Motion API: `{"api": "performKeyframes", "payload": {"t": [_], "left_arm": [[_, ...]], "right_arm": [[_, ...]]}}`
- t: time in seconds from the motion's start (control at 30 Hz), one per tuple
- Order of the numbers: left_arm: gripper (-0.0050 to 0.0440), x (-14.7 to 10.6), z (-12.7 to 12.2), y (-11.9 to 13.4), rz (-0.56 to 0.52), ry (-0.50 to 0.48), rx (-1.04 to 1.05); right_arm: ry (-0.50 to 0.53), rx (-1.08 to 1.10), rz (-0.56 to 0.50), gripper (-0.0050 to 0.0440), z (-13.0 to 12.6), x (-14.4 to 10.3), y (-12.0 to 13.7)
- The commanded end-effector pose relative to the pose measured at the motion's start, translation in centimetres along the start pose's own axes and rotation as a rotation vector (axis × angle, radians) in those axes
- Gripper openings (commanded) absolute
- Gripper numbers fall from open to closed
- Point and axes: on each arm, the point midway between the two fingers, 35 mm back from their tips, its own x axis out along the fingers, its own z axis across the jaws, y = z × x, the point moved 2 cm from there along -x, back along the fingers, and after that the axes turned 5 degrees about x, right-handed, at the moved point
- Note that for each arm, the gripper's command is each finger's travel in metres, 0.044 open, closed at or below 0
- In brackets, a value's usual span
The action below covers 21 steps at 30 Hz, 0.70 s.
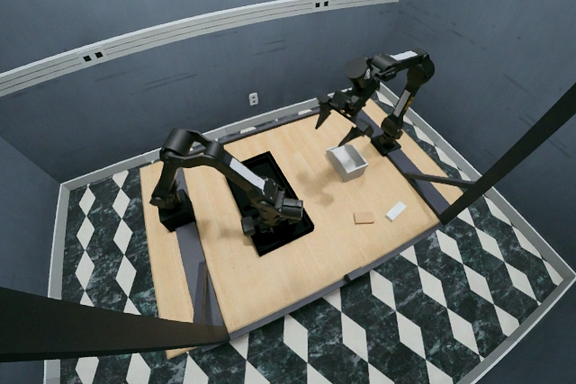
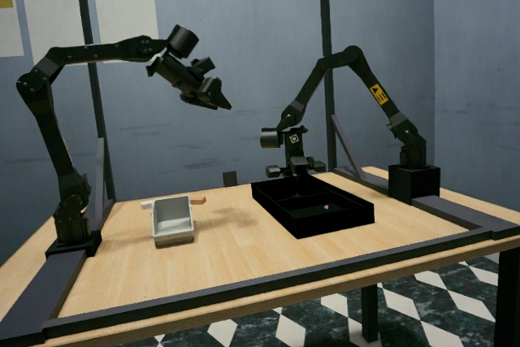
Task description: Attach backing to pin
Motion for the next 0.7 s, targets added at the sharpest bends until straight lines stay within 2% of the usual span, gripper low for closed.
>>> {"api": "performKeyframes", "payload": {"t": [0.0,0.2,0.3,0.67], "left_arm": [[-0.005,1.1,-0.4,0.1,-0.009,-0.015,-0.001],[-0.005,1.3,-0.1,0.0,-0.011,-0.025,-0.001],[-0.005,-0.3,-0.8,0.3,-0.006,-0.007,-0.001],[-0.005,-0.9,-0.8,0.3,-0.006,-0.008,-0.001]], "right_arm": [[-0.003,-0.002,-0.024,0.044,0.1,-0.7,-0.6],[-0.003,-0.002,-0.024,0.044,0.1,-0.7,-0.6],[-0.003,-0.002,-0.024,0.044,0.1,-0.7,-0.6],[-0.003,-0.002,-0.024,0.044,0.1,-0.7,-0.6]]}}
